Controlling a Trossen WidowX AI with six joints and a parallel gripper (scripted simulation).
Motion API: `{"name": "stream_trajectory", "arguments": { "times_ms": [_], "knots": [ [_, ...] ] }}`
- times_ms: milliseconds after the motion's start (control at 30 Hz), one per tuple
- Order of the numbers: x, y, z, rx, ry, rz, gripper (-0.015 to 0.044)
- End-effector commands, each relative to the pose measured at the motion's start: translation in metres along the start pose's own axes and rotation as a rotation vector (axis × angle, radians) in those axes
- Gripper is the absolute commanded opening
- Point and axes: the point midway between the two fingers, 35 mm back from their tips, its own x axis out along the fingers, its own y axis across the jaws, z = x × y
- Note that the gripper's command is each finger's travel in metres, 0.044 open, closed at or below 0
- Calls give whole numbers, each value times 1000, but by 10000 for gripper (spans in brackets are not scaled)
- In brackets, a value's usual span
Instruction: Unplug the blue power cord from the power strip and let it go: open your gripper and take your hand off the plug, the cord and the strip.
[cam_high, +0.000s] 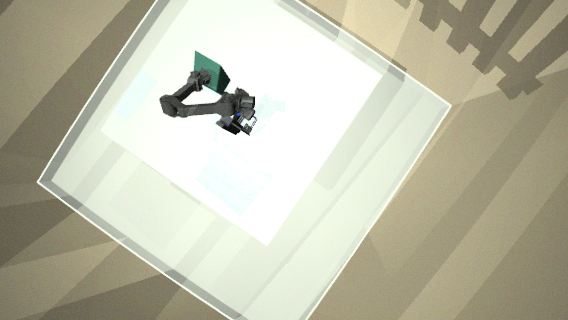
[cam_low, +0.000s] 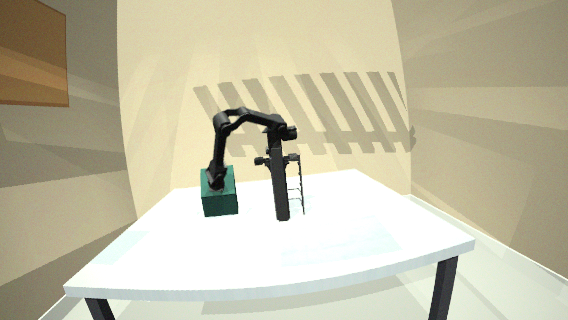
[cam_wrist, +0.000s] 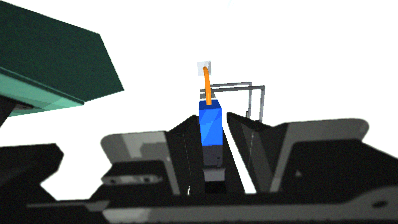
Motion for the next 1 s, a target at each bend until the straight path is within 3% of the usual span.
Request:
{"name": "stream_trajectory", "arguments": {
  "times_ms": [0, 100, 233, 500, 967],
  "knots": [
    [5, 1, -2, -4, 5, -2, 160],
    [8, 1, -2, -4, 5, -3, 160],
    [5, 0, -1, 1, 0, 1, 55],
    [5, 0, -1, 1, 0, 1, 2],
    [5, -2, 18, 0, -2, 0, 0]
  ]
}}
